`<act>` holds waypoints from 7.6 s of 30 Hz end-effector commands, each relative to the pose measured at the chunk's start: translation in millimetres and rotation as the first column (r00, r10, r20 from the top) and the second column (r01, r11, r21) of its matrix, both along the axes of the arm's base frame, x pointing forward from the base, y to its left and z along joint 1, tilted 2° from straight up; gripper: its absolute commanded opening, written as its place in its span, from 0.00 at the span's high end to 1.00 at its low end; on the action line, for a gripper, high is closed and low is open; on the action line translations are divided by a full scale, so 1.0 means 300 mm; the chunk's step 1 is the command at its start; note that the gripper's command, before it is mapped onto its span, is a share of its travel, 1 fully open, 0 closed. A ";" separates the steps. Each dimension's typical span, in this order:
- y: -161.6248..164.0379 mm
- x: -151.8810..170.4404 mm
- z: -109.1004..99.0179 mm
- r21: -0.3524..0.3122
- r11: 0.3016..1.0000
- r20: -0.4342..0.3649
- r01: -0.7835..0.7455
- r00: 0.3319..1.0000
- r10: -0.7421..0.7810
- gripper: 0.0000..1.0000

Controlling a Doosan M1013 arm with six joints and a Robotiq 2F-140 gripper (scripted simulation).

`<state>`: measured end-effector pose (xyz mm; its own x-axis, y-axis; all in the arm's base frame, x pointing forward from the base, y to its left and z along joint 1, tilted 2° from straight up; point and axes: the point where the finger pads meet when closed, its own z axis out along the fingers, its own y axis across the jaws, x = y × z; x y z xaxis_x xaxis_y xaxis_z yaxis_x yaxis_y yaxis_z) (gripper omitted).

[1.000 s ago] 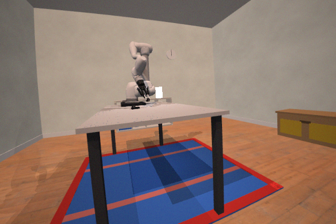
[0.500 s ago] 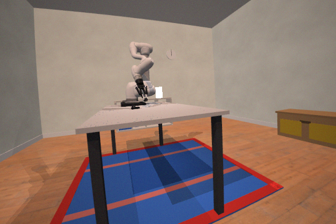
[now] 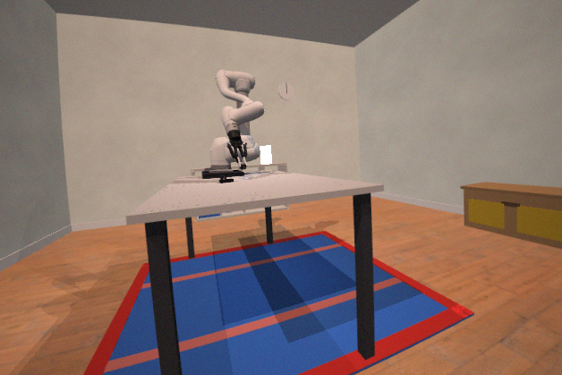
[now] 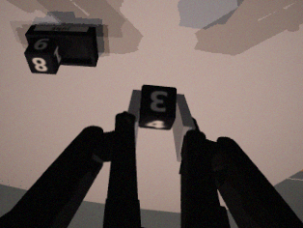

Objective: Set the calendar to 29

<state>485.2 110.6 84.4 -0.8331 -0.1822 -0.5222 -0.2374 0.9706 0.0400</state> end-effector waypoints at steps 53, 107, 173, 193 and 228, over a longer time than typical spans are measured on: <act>0.016 0.067 0.010 -0.170 0.981 -0.712 -0.095 0.700 -0.055 0.76; 0.026 0.107 -0.023 -0.210 0.957 -0.943 -0.202 0.299 -0.143 0.76; 0.033 0.110 -0.224 -0.210 0.957 -0.943 -0.202 0.299 -0.143 0.76; 0.033 0.110 -0.224 -0.210 0.957 -0.943 -0.202 0.299 -0.143 0.76; 0.034 0.110 -0.242 -0.210 0.957 -0.943 -0.202 0.299 -0.143 0.76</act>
<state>518.3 120.7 11.8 -0.6993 -0.1870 0.6900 -0.2301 0.9727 0.0305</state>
